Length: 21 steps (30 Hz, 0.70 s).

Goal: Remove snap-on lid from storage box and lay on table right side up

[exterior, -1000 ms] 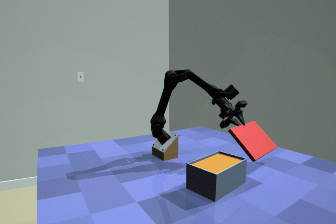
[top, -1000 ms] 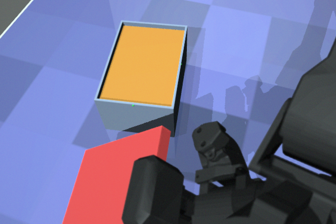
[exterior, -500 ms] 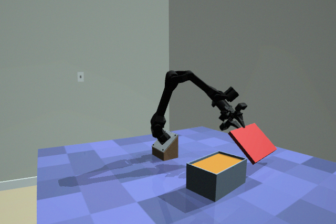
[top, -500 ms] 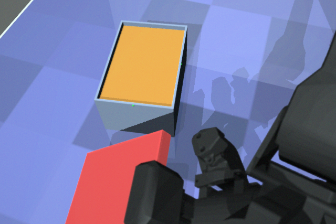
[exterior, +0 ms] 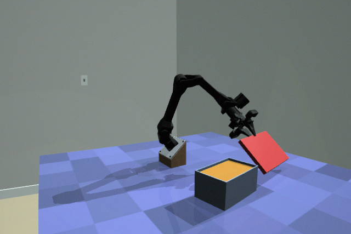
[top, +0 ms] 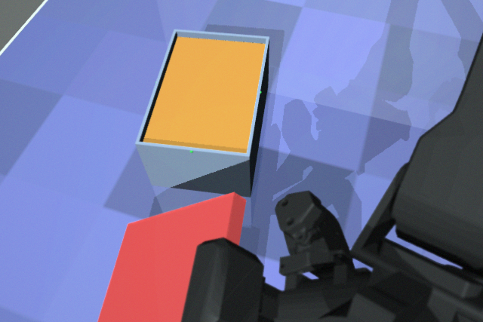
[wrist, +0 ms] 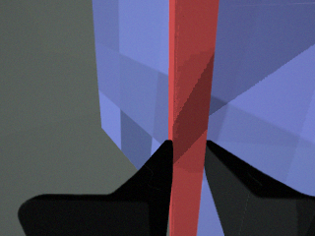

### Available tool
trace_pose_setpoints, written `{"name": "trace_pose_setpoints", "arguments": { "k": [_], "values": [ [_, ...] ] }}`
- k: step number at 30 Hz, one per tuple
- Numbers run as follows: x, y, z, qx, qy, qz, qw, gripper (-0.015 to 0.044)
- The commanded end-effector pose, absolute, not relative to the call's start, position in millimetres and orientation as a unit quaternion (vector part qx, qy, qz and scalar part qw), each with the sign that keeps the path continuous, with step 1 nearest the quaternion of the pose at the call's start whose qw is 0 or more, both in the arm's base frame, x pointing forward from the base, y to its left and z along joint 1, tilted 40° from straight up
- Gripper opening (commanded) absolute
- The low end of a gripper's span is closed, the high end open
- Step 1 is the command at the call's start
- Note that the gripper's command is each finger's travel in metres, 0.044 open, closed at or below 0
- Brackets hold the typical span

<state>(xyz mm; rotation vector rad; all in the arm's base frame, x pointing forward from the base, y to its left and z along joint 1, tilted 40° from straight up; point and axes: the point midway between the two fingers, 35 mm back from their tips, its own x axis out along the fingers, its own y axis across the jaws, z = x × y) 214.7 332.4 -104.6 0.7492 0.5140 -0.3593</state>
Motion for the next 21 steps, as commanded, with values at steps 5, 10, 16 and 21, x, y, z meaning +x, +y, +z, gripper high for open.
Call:
{"name": "trace_pose_setpoints", "arguments": {
  "k": [5, 10, 16, 21],
  "values": [
    [216, 327, -109, 0.358, 0.245, -0.172, 0.884, 0.0000],
    [216, 325, -112, 0.358, 0.245, -0.172, 0.884, 0.0000],
    [217, 322, -116, 0.358, 0.245, -0.172, 0.885, 0.0000],
    [218, 320, -119, 0.358, 0.245, -0.172, 0.885, 0.0000]
  ]
}}
